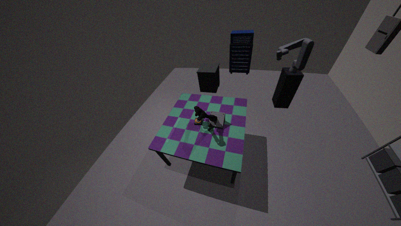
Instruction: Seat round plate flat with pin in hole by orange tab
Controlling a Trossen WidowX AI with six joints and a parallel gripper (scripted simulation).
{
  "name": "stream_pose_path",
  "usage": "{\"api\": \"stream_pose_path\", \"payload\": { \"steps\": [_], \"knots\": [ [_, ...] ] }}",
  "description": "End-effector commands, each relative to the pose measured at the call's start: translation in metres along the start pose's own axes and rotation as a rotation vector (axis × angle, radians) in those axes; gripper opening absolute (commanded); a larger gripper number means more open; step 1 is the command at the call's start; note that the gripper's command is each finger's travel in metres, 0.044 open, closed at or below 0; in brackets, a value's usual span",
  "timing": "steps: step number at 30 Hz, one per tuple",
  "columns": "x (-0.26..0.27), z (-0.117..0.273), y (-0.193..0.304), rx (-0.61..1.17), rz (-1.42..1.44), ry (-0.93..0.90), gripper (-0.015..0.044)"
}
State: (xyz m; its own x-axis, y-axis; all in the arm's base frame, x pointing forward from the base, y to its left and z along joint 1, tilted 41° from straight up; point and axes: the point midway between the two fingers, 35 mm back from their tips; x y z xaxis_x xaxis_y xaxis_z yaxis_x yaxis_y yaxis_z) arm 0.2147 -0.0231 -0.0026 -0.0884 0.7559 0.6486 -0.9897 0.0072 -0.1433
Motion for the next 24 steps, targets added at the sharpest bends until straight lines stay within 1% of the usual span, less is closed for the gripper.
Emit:
{"api": "stream_pose_path", "payload": {
  "steps": [1,6,7,24],
  "knots": [
    [-0.001,0.022,-0.003,-0.017,0.015,0.017,0.0],
    [0.0,0.034,0.002,-0.016,0.015,0.016,0.0],
    [0.0,0.024,0.002,-0.01,0.002,0.006,0.0],
    [0.0,0.024,0.002,-0.01,0.002,0.006,0.0]
  ]
}}
Point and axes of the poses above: the point midway between the two fingers, 35 mm back from their tips, its own z axis back along the fingers, its own x axis across the jaws, y = z × x, and after that the axes turned 11 degrees about z, right-handed
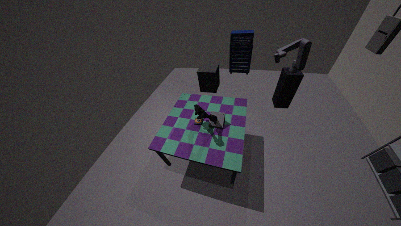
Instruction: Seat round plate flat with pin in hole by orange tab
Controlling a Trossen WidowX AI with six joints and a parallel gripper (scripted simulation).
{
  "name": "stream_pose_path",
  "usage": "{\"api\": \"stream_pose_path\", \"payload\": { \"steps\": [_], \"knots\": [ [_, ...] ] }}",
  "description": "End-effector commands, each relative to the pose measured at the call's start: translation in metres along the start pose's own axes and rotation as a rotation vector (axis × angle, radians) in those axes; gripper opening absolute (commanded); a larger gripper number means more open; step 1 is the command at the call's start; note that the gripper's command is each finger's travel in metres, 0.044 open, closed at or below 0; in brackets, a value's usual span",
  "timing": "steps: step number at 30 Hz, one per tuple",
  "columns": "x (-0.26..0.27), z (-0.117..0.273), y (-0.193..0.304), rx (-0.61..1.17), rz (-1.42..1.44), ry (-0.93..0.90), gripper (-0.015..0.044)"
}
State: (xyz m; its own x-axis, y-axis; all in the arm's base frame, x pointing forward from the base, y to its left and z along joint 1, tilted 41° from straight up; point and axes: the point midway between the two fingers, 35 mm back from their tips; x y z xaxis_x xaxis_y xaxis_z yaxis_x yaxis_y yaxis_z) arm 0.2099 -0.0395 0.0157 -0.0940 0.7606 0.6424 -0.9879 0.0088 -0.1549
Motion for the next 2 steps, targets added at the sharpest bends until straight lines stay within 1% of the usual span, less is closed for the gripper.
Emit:
{"api": "stream_pose_path", "payload": {
  "steps": [1,2],
  "knots": [
    [-0.0002,-0.0005,0.0001,-0.001,-0.005,-0.001,0.0],
    [-0.0002,-0.0005,0.0001,-0.001,-0.005,-0.001,0.0]
  ]
}}
Point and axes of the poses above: the point midway between the two fingers, 35 mm back from their tips, its own z axis back along the fingers, its own x axis across the jaws, y = z × x, and after that the axes turned 11 degrees about z, right-handed
